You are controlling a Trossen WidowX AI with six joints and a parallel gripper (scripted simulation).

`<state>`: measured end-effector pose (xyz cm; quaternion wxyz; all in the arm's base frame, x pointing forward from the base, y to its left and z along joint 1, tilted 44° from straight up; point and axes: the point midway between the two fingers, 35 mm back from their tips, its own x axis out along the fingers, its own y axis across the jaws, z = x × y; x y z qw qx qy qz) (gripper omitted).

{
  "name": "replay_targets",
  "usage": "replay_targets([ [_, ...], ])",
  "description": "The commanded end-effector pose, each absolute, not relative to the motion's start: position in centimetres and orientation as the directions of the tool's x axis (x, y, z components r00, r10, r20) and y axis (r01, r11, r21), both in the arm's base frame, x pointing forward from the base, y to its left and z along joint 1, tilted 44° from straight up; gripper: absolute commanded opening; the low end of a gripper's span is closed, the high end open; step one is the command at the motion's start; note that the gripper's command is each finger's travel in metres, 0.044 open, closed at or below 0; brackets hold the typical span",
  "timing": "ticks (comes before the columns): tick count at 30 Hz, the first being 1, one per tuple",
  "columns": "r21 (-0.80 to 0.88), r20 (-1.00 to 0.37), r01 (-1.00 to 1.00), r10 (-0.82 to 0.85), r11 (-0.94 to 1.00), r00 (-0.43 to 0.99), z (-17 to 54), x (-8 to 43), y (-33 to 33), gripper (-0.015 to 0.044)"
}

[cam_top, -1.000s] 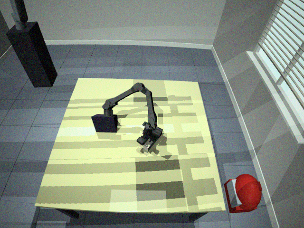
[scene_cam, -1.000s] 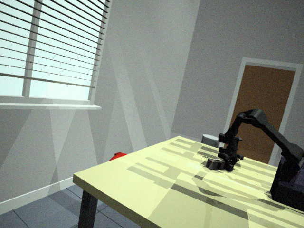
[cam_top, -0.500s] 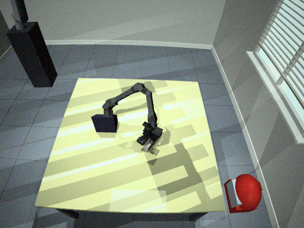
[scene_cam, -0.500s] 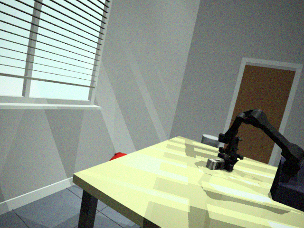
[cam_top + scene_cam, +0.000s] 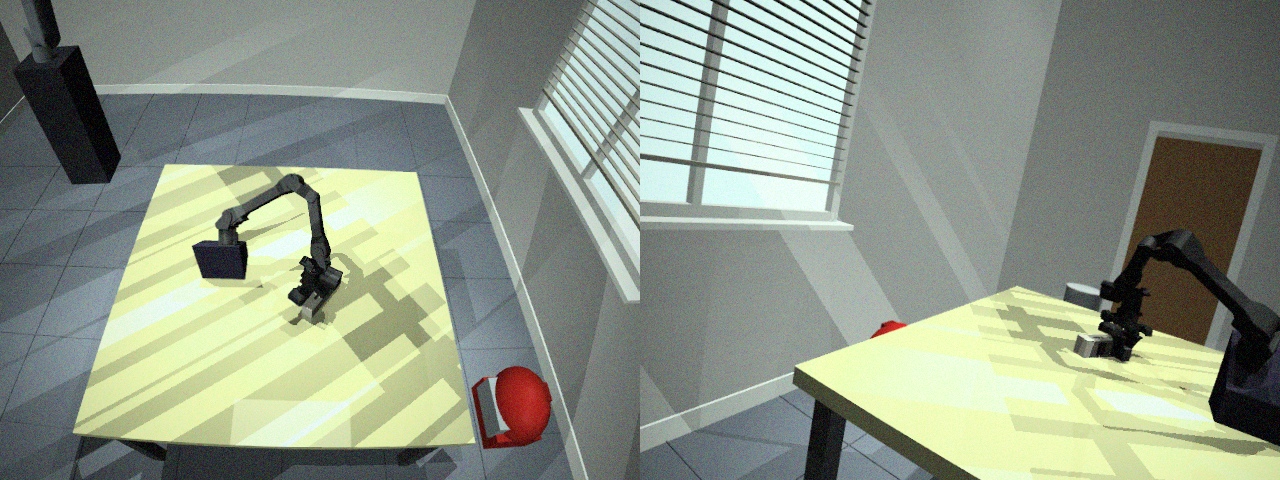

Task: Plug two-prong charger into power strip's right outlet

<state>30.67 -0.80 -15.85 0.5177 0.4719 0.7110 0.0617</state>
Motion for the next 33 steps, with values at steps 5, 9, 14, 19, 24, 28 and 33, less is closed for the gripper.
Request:
replay_targets([
  [5, 0.576, -0.693, 0.599, 0.721, 0.556, -0.003, -16.05, 31.19, -1.23, 0.0],
  [9, 0.576, -0.693, 0.599, 0.721, 0.556, -0.003, -16.09, 31.2, -1.2, 0.0],
  [14, 0.576, -0.693, 0.599, 0.721, 0.556, -0.003, -16.14, 31.22, -1.15, 0.0],
  [19, 0.576, -0.693, 0.599, 0.721, 0.556, -0.003, -16.19, 31.23, -1.11, 0.0],
  [24, 0.576, -0.693, 0.599, 0.721, 0.556, -0.003, -16.24, 31.24, -1.07, 0.0],
  [28, 0.576, -0.693, 0.599, 0.721, 0.556, -0.003, -16.28, 31.24, -1.04, 0.0],
  [33, 0.576, -0.678, 0.608, 0.734, 0.547, -0.019, -15.98, 30.64, -0.75, 0.0],
])
